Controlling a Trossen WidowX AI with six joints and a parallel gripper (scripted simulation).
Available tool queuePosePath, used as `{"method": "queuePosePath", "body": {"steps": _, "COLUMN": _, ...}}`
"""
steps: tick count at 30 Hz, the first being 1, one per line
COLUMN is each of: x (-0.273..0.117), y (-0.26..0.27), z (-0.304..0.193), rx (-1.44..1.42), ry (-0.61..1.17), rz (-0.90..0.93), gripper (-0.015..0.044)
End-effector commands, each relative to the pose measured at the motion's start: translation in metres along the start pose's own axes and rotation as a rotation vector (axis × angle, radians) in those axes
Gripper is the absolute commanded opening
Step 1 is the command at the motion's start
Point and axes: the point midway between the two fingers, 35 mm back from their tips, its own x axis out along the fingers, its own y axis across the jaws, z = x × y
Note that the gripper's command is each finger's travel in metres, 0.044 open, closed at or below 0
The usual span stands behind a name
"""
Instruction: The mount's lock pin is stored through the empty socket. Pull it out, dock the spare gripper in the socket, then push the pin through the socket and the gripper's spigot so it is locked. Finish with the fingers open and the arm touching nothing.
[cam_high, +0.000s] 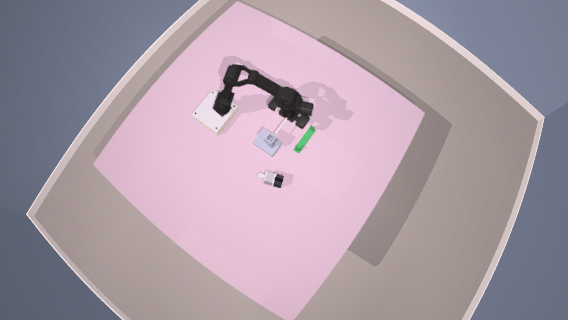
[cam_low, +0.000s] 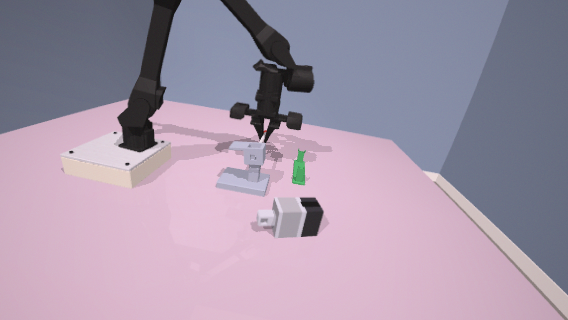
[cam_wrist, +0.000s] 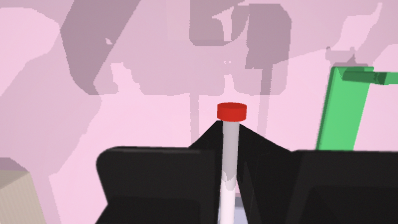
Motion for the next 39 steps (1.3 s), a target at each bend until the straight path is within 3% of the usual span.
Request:
{"method": "queuePosePath", "body": {"steps": 1, "x": -0.001, "y": -0.001, "z": 0.004, "rx": 0.005, "ry": 0.004, "rz": -0.002, "gripper": 0.0000}}
{"method": "queuePosePath", "body": {"steps": 39, "x": -0.009, "y": -0.001, "z": 0.031, "rx": 0.005, "ry": 0.007, "rz": 0.014, "gripper": 0.0000}}
